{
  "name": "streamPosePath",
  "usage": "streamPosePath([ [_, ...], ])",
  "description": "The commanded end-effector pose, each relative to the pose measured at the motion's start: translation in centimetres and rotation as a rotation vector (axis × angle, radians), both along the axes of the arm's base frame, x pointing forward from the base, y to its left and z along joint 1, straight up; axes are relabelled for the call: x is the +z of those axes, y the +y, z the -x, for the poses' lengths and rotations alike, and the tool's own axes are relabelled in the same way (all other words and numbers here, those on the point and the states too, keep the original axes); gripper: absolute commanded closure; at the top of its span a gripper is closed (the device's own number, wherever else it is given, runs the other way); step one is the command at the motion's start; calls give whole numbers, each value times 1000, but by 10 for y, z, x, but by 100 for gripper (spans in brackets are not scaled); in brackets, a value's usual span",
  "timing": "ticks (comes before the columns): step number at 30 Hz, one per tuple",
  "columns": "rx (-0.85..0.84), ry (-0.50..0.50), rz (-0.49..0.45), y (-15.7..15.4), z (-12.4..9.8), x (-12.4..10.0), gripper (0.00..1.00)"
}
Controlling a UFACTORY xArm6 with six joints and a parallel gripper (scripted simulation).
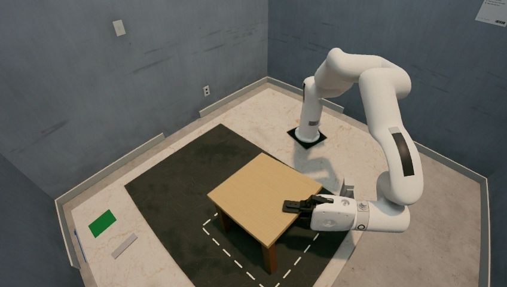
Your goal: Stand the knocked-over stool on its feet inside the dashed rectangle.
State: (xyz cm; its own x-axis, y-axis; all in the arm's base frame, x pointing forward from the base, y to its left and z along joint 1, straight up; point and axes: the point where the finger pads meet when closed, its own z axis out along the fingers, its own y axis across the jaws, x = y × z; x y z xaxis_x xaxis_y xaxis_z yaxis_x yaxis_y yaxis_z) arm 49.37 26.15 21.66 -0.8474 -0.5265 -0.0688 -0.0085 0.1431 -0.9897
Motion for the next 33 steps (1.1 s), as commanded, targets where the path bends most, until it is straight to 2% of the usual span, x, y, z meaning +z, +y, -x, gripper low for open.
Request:
streamPosePath([
  [1,0,-4,3,2,0,1,79],
  [33,0,-7,95,21,0,-14,79],
])
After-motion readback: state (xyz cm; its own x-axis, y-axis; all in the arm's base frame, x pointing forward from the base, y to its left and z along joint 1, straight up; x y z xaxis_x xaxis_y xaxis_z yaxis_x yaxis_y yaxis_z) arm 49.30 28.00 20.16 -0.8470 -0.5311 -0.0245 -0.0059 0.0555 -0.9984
